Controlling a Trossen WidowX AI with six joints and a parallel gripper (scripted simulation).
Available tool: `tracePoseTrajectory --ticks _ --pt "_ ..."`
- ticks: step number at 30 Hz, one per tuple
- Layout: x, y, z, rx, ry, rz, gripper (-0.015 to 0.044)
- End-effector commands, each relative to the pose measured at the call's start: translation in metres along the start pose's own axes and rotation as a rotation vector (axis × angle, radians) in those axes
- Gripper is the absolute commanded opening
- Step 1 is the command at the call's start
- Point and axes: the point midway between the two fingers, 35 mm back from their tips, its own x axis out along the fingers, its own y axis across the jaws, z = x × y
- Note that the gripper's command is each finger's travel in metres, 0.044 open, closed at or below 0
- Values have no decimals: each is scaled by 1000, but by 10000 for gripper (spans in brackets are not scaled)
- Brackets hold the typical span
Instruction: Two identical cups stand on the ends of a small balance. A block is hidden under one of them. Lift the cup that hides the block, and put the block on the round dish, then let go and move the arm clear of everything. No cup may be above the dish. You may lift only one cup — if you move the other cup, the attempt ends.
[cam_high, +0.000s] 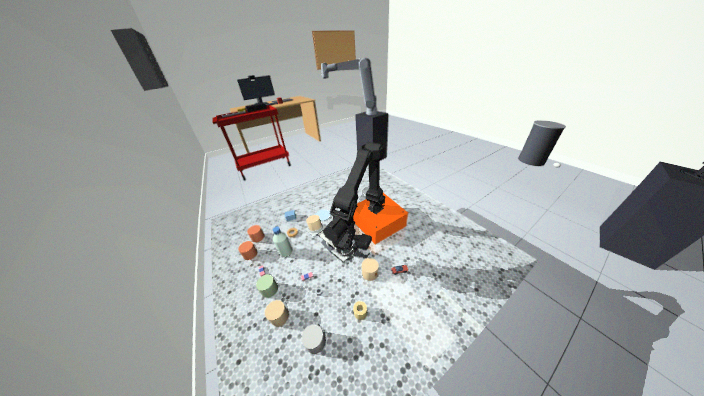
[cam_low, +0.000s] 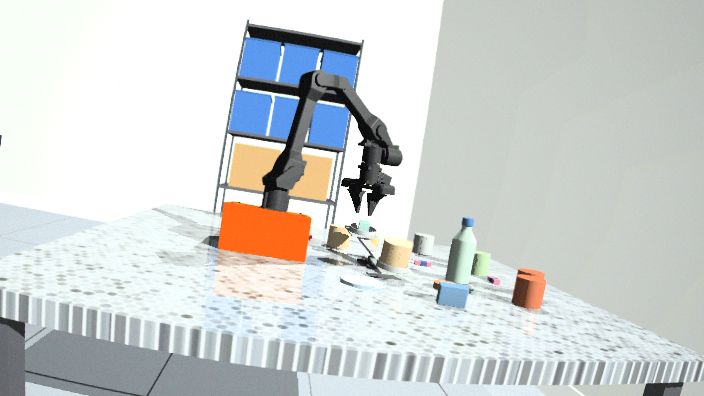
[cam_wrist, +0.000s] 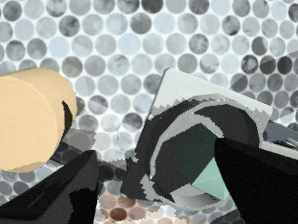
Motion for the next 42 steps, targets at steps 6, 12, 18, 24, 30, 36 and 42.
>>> tracePoseTrajectory --ticks 6,12,18,24,30,36,42 --pt "-7 -14 -7 -304 7 -5 260" --pt "-10 -23 -13 -512 20 -3 260" --pt "-13 -31 -19 -720 32 3 260" --pt "-15 -37 -23 -875 41 9 260" --pt "-13 -37 -23 -875 41 9 260" --pt "1 -38 -24 -875 41 9 260" --pt "10 -38 -24 -875 41 9 260"
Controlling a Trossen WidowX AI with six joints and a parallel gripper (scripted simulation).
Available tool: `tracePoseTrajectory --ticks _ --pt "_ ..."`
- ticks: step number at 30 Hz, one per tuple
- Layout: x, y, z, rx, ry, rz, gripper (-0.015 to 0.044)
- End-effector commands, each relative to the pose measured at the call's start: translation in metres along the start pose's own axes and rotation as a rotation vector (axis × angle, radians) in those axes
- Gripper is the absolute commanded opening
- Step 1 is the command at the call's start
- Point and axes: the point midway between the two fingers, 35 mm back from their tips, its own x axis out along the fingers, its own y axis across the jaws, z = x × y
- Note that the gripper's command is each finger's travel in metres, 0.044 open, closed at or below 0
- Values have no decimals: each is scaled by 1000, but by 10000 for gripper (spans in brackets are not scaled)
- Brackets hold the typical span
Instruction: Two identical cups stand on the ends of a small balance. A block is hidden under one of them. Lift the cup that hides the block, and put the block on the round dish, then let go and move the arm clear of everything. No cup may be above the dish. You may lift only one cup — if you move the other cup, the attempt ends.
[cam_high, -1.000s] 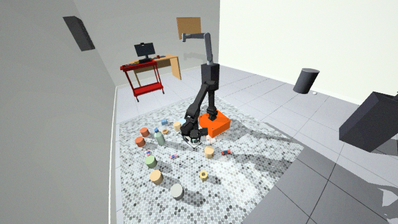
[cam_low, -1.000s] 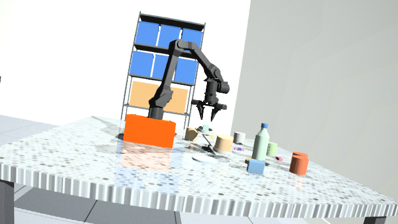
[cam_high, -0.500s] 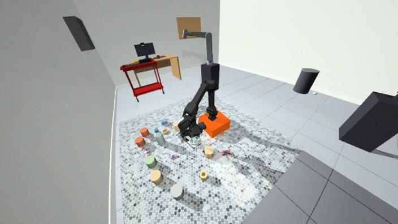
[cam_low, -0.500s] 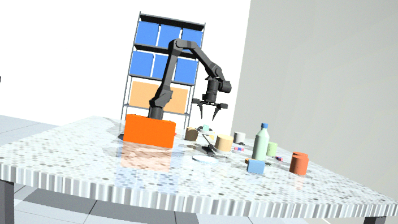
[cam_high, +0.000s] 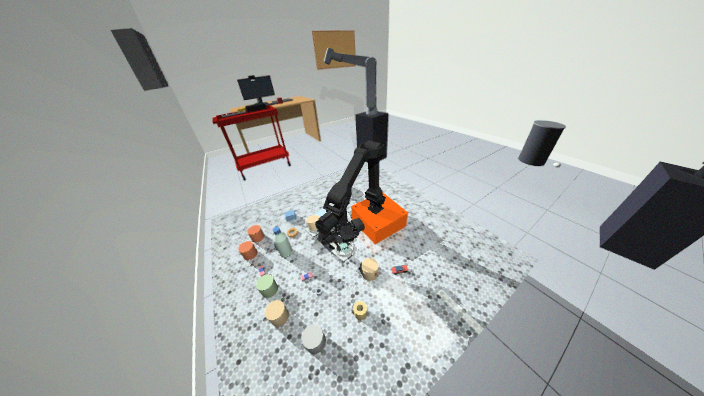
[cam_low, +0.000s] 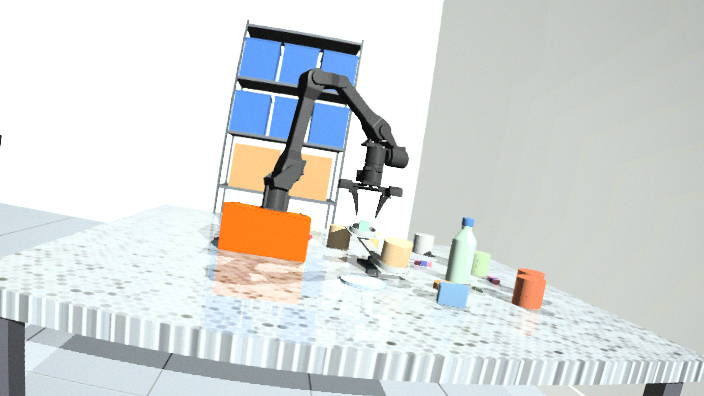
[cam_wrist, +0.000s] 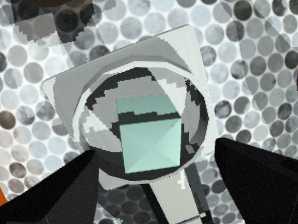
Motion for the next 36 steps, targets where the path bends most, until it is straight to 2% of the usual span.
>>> tracePoseTrajectory --ticks 1,19,23,30,34,36 --pt "9 1 -1 -3 6 10 260" --pt "36 2 -1 -3 6 10 260" --pt "36 2 -1 -3 6 10 155" --pt "36 2 -1 -3 6 10 108" --pt "27 0 0 -3 6 10 3" --pt "14 -1 0 -3 6 10 0"
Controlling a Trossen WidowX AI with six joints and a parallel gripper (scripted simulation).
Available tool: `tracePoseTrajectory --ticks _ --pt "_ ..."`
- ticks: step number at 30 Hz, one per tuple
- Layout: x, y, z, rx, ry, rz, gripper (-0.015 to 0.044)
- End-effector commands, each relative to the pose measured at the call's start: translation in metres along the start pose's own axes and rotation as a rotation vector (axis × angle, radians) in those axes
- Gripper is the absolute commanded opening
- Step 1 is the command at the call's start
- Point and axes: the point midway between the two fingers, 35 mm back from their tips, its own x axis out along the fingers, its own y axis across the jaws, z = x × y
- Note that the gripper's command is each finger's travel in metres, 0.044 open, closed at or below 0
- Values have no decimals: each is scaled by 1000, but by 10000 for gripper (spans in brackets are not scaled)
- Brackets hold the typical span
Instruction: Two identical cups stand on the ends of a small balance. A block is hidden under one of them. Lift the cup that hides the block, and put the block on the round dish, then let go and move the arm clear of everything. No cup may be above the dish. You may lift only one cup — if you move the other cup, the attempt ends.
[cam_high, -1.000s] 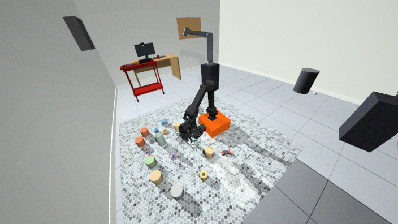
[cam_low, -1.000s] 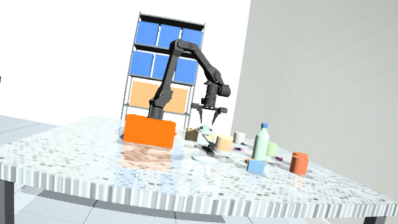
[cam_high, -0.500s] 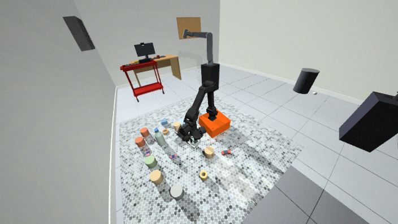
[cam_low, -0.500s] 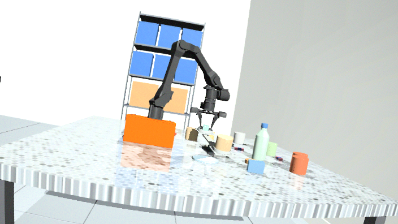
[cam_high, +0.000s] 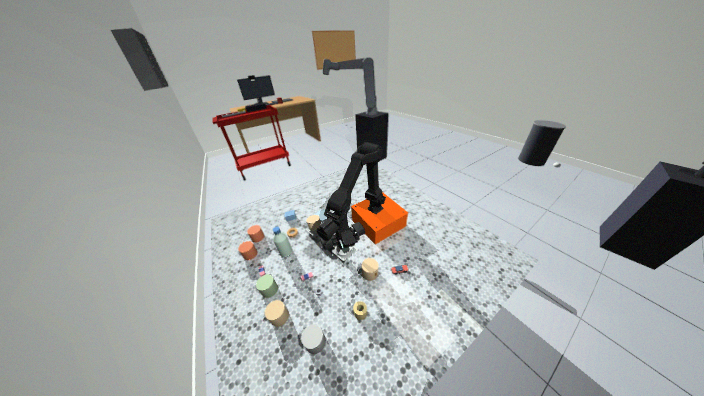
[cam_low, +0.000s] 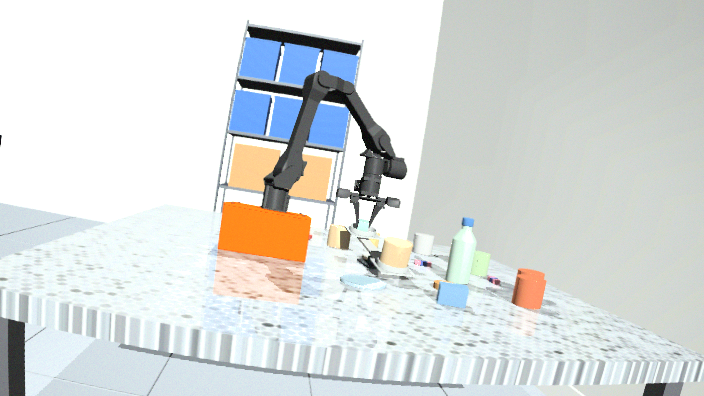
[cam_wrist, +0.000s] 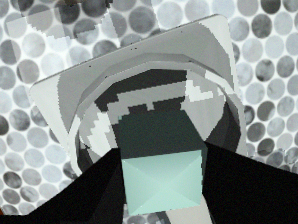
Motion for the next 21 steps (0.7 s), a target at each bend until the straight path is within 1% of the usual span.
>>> tracePoseTrajectory --ticks 1,11,17,21 --pt "-22 -5 3 0 -8 -16 0" --pt "-85 -1 1 0 -7 -17 0" --pt "-89 -1 0 0 -7 -17 0" --pt "-85 -10 -11 0 -4 -18 0"
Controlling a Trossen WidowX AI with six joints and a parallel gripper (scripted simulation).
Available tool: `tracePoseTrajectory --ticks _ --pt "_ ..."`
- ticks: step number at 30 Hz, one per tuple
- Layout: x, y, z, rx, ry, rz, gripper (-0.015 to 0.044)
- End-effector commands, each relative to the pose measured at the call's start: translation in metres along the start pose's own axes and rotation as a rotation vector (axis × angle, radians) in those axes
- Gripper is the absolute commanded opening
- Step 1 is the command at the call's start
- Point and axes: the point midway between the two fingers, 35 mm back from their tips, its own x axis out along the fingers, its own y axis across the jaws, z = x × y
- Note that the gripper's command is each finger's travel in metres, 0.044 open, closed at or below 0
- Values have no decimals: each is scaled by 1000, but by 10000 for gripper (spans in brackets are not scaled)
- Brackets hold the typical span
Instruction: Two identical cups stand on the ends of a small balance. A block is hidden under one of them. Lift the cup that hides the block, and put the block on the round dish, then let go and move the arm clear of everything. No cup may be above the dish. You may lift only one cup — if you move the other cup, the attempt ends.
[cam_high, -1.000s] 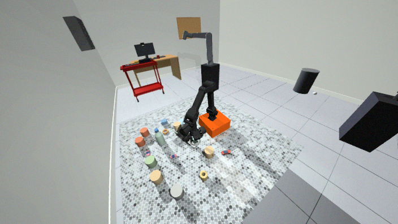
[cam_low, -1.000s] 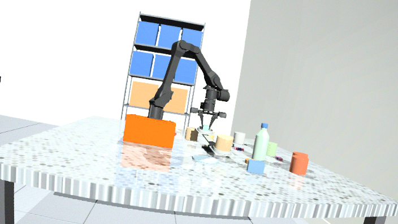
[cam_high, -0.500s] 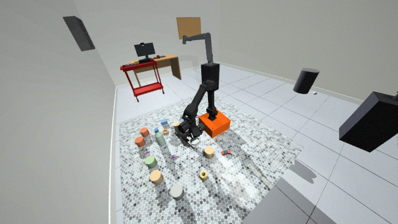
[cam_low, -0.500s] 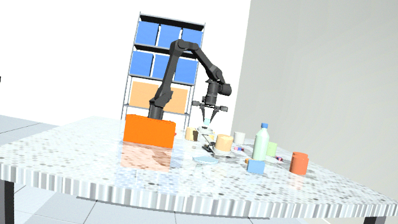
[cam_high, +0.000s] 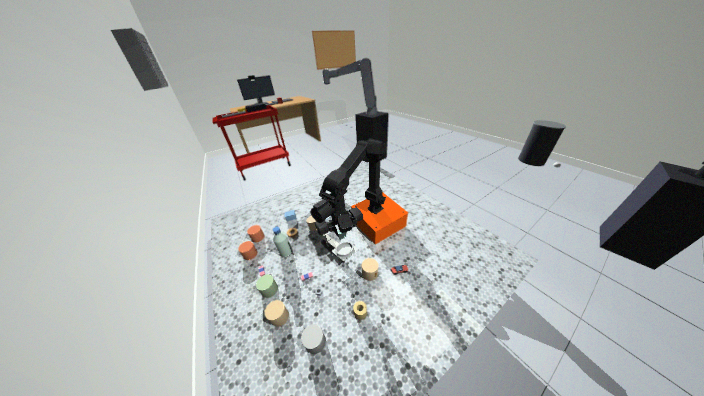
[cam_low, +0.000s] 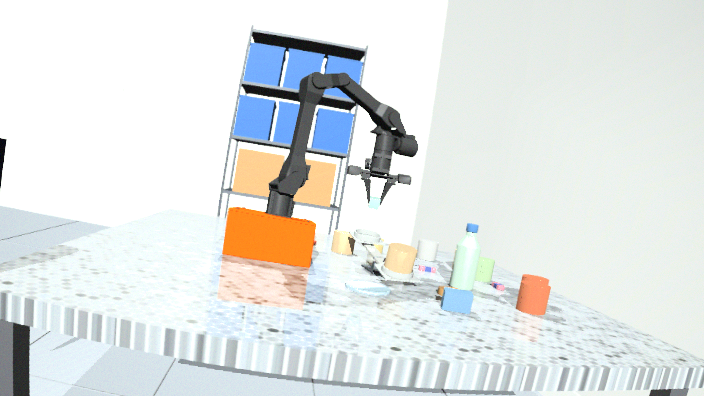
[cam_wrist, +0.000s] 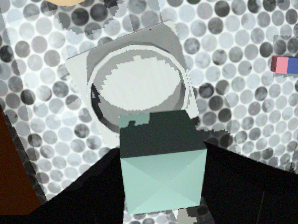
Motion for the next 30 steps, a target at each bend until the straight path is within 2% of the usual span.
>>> tracePoseTrajectory --ticks 1,16,30 --pt "2 -10 -13 2 0 -6 0" --pt "32 -57 -126 33 31 -19 0" --pt "58 -53 -247 60 52 -24 0"
